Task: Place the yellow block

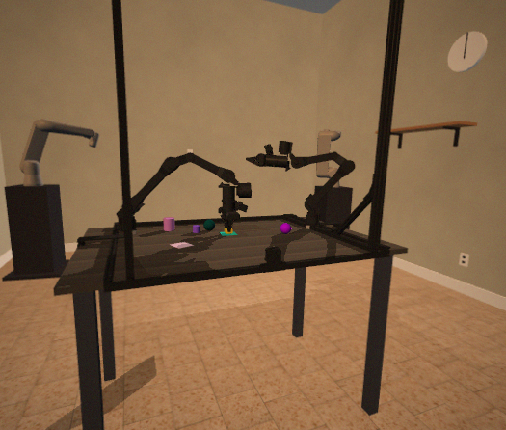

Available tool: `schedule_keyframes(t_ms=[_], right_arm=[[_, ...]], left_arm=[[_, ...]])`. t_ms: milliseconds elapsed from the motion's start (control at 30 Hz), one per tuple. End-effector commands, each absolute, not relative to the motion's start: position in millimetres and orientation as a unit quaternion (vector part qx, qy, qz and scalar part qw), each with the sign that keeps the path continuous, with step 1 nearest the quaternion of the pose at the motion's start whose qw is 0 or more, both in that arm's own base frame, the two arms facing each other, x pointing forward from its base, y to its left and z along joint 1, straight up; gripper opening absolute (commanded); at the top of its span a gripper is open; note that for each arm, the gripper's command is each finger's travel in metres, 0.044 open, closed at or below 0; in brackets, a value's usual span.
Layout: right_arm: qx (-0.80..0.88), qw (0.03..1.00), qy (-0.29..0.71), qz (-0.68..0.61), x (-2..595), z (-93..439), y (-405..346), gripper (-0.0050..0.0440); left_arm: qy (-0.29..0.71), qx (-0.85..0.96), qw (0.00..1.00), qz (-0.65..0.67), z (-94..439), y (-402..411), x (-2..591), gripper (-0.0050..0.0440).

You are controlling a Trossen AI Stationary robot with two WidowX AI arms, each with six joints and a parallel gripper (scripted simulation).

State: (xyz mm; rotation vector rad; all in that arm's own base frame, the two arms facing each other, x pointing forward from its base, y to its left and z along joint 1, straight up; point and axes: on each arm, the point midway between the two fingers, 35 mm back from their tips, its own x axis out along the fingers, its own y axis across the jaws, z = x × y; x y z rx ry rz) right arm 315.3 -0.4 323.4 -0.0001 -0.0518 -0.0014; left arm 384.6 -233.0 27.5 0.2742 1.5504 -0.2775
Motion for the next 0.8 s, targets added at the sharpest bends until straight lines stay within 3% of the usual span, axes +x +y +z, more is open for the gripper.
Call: schedule_keyframes(t_ms=[0, 100, 433, 500, 767], right_arm=[[0.000, 1.000, -0.025, 0.000, 315.7, 322.9, 0.0, 0.0440], [0.000, 1.000, -0.025, 0.000, 315.7, 322.9, 0.0, 0.0440], [0.000, 1.000, -0.025, 0.000, 315.7, 322.9, 0.0, 0.0440], [0.000, 1.000, -0.025, 0.000, 315.7, 322.9, 0.0, 0.0440], [0.000, 1.000, -0.025, 0.000, 315.7, 322.9, 0.0, 0.0440]], left_arm=[[0.696, 0.123, 0.696, -0.123, 25.9, -232.8, 384.5, 0.0000], [0.696, 0.123, 0.696, -0.123, 25.9, -232.8, 384.6, 0.0000], [0.695, 0.124, 0.697, -0.124, 27.1, -233.1, 384.4, 0.0240], [0.695, 0.124, 0.697, -0.124, 27.1, -233.1, 384.4, 0.0240], [0.695, 0.124, 0.697, -0.124, 27.1, -233.1, 384.4, 0.0432]])
